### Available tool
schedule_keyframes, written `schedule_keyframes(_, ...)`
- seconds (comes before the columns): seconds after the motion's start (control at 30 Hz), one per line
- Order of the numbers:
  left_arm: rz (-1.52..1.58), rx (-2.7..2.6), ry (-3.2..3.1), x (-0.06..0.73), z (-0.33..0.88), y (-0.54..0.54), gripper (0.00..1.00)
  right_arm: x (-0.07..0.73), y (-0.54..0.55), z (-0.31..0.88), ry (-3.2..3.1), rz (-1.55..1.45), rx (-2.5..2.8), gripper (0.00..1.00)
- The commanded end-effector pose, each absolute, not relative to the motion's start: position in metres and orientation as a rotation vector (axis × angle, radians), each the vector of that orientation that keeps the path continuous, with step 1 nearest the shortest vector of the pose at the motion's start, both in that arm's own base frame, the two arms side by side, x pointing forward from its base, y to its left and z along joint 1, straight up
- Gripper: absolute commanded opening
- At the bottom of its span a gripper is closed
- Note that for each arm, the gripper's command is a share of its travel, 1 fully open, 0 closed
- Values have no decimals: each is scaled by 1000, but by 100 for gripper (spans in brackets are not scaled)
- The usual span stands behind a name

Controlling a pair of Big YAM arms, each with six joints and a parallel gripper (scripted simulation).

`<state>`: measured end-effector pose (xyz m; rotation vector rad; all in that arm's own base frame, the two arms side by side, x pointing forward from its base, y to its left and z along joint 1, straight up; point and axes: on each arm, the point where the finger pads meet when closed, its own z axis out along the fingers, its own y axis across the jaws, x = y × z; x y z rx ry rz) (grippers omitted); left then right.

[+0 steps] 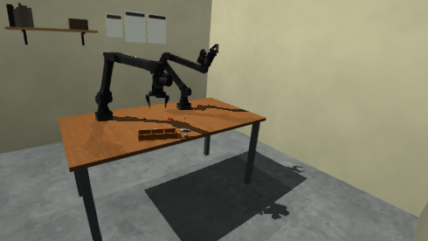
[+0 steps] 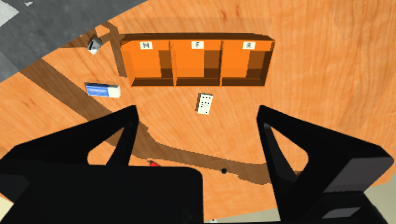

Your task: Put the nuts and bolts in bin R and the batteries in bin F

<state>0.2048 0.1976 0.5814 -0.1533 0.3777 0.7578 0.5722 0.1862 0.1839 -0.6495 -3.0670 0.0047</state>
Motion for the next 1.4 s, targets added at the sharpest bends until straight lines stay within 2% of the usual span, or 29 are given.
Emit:
schedule_keyframes(0.0, 776, -143, 346, 195, 586, 194, 100, 575, 179, 202, -3111, -34, -662, 100)
schedule_keyframes(0.23, 776, -143, 346, 195, 586, 194, 100, 580, 187, 199, -3107, -31, -659, 100)
schedule_keyframes(0.27, 776, -143, 346, 195, 586, 194, 100, 567, 198, 199, -3134, -34, -547, 30)
schedule_keyframes(1.37, 776, -143, 346, 195, 586, 194, 100, 443, 394, 98, -2972, 4, 1011, 30)
